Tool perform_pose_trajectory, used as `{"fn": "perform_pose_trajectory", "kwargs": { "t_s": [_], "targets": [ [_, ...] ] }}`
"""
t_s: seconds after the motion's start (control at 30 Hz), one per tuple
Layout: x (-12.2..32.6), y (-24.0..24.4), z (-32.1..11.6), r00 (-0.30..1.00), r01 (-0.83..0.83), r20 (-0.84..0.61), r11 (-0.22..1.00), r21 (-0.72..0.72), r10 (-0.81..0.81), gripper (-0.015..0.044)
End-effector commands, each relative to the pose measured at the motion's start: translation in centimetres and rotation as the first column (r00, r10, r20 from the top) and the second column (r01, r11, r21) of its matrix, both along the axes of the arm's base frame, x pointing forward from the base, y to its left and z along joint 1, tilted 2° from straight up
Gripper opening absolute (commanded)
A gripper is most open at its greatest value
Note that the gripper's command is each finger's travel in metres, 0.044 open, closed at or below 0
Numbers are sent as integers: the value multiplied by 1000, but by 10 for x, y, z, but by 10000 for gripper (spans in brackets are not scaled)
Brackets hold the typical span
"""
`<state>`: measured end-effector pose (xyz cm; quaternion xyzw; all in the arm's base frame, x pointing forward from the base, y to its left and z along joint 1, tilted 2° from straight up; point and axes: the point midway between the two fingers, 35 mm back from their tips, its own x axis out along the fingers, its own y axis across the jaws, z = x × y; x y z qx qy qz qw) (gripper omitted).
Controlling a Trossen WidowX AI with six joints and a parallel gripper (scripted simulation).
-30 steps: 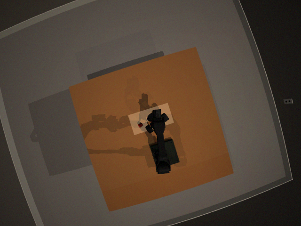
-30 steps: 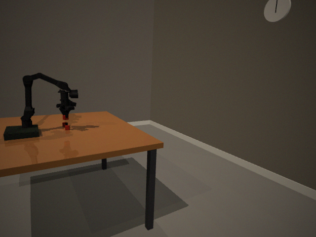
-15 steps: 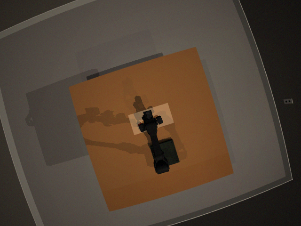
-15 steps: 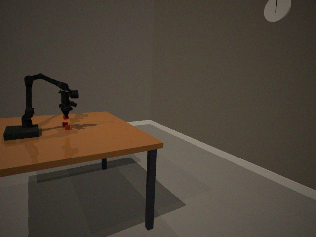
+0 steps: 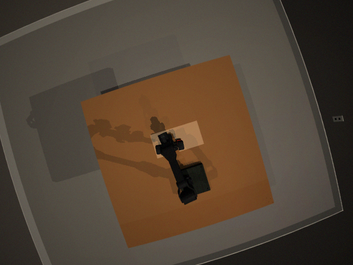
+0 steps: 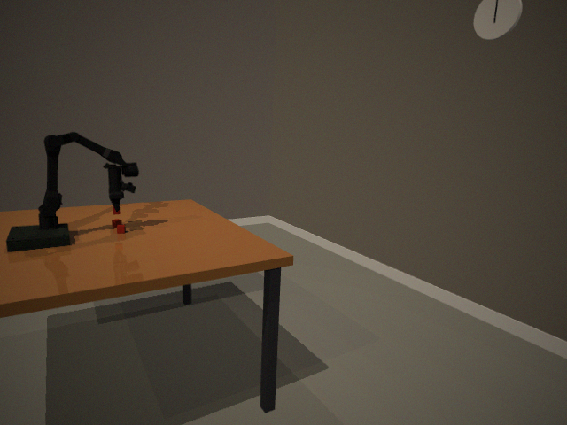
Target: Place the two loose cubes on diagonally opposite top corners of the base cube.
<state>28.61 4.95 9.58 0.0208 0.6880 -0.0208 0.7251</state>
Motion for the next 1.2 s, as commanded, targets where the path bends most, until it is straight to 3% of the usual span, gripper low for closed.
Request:
{"fn": "perform_pose_trajectory", "kwargs": {
  "t_s": [0.0, 0.5, 1.17],
  "targets": [
    [-3, 13, -4, 998, 64, -3, 998, -2, -64, 105],
    [-16, 58, -14, 961, 276, -4, 961, 13, -276, 105],
    [-15, 58, -23, 960, 280, -4, 960, 13, -280, 105]
  ]
}}
